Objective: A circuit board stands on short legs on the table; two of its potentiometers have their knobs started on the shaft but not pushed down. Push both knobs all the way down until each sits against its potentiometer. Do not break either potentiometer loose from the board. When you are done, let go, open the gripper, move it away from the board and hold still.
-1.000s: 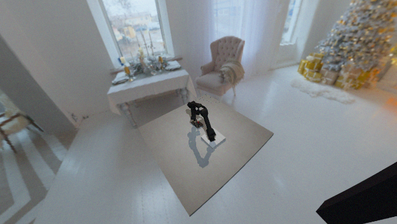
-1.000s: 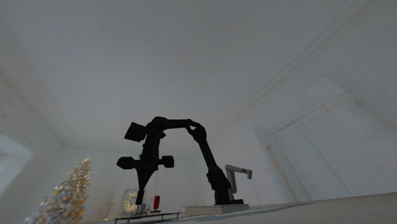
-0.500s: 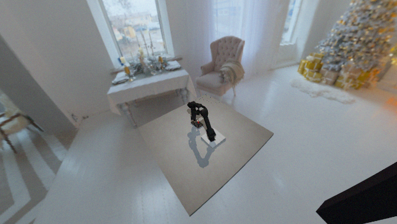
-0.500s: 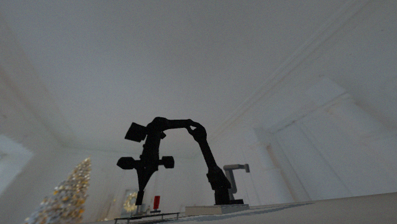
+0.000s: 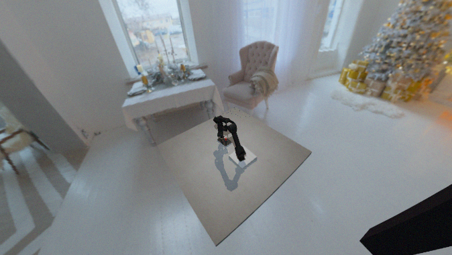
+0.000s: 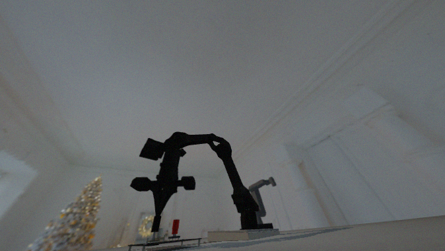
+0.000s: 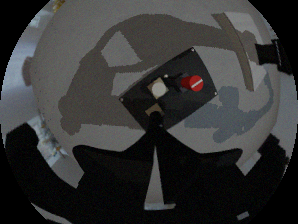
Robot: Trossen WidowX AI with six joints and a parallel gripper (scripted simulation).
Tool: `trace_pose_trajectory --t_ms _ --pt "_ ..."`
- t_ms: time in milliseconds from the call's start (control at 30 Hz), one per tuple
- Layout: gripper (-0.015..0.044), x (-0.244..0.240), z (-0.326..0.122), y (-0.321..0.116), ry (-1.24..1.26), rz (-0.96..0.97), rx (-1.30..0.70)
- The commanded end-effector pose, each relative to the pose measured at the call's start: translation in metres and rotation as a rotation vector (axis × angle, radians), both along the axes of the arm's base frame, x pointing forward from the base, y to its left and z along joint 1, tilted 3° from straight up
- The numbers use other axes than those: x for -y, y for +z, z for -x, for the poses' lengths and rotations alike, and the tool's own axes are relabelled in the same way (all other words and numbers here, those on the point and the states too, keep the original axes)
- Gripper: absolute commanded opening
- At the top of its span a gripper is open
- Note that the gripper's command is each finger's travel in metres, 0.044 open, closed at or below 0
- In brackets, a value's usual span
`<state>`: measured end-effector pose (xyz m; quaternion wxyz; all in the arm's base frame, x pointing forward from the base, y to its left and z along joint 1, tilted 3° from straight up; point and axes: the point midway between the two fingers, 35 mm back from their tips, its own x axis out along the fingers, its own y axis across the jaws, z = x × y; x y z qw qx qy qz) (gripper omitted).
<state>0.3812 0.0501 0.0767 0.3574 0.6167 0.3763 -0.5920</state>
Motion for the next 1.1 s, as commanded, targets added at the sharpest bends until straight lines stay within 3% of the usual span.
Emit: trace_pose_trajectory --t_ms 0,1067 --pt "0.0 -0.0004 -0.0011 -0.0165 -0.005 0.005 -0.019" --pt "0.0 -0.0007 -0.0011 -0.0242 -0.005 0.005 -0.019"
